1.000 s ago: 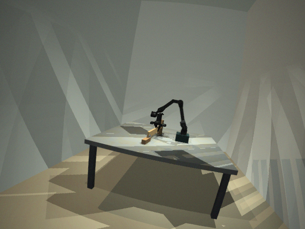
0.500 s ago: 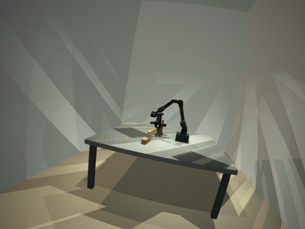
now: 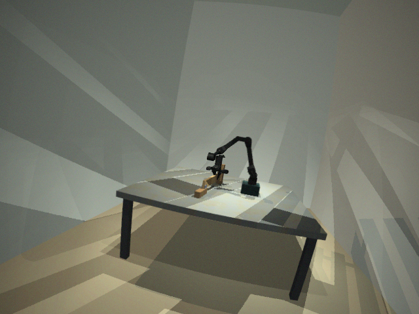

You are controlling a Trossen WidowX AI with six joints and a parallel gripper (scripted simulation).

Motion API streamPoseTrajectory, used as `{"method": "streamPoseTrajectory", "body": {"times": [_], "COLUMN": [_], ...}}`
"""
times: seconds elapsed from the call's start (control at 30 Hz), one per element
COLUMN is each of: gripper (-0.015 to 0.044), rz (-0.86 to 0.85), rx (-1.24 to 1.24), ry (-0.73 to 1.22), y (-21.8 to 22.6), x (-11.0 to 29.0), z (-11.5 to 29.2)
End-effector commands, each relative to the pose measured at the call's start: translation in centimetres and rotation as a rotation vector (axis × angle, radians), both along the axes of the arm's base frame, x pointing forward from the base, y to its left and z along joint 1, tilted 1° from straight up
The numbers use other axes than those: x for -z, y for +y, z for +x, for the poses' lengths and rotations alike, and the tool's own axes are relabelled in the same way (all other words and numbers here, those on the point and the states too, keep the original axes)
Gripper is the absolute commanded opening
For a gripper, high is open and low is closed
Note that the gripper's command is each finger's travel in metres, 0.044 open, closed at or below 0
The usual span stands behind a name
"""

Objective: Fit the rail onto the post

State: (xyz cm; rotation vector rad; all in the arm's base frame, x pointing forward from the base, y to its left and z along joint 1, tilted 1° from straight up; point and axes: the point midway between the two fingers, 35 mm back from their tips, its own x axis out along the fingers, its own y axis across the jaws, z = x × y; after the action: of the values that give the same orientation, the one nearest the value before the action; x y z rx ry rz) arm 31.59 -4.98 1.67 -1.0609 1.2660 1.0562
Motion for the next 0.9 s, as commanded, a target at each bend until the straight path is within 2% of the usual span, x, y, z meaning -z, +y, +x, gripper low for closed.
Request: {"method": "streamPoseTrajectory", "body": {"times": [0.0,0.87], "gripper": [0.0,0.0], "rz": [-0.009,-0.01], "rx": [0.001,0.001], "ry": [-0.002,-0.002], "y": [-0.34,-1.06], "x": [-0.19,0.02], "z": [-0.01,-0.15]}}
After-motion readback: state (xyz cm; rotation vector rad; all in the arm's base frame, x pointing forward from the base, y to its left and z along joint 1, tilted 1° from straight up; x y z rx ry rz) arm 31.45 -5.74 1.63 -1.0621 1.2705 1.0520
